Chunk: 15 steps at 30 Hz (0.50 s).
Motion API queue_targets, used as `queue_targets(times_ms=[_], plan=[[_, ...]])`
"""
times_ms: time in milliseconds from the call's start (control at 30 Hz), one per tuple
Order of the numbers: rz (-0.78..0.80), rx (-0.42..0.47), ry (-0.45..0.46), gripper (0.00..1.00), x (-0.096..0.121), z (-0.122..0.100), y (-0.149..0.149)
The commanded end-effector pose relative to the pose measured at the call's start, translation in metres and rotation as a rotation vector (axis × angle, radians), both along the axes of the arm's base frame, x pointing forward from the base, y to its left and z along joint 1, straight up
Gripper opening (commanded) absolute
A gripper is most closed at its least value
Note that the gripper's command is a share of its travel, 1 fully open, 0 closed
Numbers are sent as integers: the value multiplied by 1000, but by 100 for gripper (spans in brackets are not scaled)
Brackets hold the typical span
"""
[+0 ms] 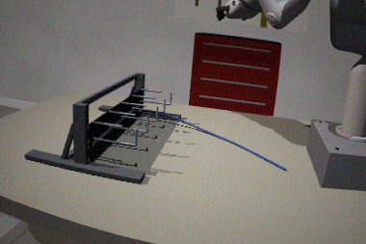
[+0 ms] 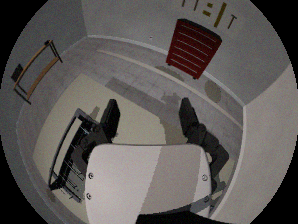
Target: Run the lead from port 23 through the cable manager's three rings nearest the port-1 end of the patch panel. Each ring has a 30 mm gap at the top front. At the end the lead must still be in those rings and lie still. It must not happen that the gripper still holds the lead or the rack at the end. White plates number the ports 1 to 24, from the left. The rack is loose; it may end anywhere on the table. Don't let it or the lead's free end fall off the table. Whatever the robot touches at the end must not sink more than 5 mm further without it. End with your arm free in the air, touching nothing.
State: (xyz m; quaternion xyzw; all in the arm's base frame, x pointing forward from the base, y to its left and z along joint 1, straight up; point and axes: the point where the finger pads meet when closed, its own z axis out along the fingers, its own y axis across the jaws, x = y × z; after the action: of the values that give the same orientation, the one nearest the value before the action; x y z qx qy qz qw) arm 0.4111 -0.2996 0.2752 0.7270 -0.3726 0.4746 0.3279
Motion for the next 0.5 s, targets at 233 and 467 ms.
queue_targets(times_ms=[233,467], plan=[[-47,347,50,100,-10,-50,57],[-51,495,101,100,-17,-80,89]])
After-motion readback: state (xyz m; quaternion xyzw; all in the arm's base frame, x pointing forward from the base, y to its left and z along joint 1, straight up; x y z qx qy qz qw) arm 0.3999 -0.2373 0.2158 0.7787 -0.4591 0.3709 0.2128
